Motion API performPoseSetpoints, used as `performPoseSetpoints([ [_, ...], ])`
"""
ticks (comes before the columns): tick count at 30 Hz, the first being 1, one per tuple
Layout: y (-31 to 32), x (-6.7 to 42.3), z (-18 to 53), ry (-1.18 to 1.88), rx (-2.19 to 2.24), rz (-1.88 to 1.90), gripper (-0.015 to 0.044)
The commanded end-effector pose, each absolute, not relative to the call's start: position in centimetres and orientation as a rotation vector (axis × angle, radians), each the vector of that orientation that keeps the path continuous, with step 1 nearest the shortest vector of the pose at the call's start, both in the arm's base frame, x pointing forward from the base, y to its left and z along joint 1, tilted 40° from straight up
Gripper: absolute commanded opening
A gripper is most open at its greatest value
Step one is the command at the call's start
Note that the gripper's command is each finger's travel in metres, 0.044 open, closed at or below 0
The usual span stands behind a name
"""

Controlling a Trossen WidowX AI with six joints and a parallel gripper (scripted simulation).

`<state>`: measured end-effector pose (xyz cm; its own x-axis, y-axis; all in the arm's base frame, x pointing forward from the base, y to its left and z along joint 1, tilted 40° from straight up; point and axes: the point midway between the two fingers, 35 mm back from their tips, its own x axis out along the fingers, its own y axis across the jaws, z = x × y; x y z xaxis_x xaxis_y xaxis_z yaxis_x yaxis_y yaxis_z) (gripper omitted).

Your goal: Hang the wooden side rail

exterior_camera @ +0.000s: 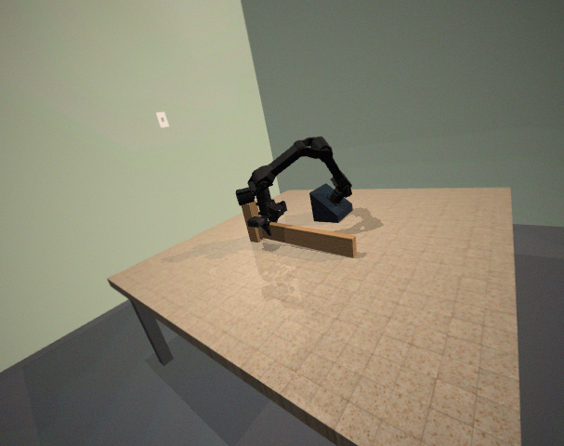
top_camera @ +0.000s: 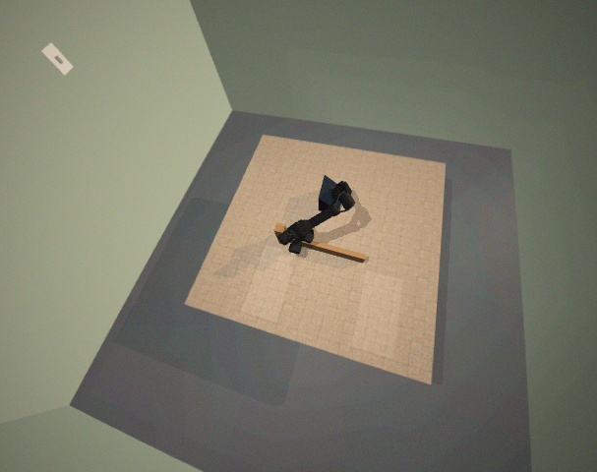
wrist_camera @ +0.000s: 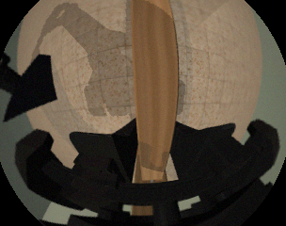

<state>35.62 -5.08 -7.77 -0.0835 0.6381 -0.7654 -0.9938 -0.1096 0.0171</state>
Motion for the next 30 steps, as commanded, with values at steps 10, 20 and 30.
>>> performPoseSetpoints([
  [10, -5.64, 35.74, -7.85, 0.664, -0.725, 1.555, 0.0],
  [20, -5.67, 35.63, -8.0, 0.664, -0.725, 1.555, 0.0],
  [30, -5.77, 35.53, -8.07, 0.664, -0.725, 1.555, 0.0],
])
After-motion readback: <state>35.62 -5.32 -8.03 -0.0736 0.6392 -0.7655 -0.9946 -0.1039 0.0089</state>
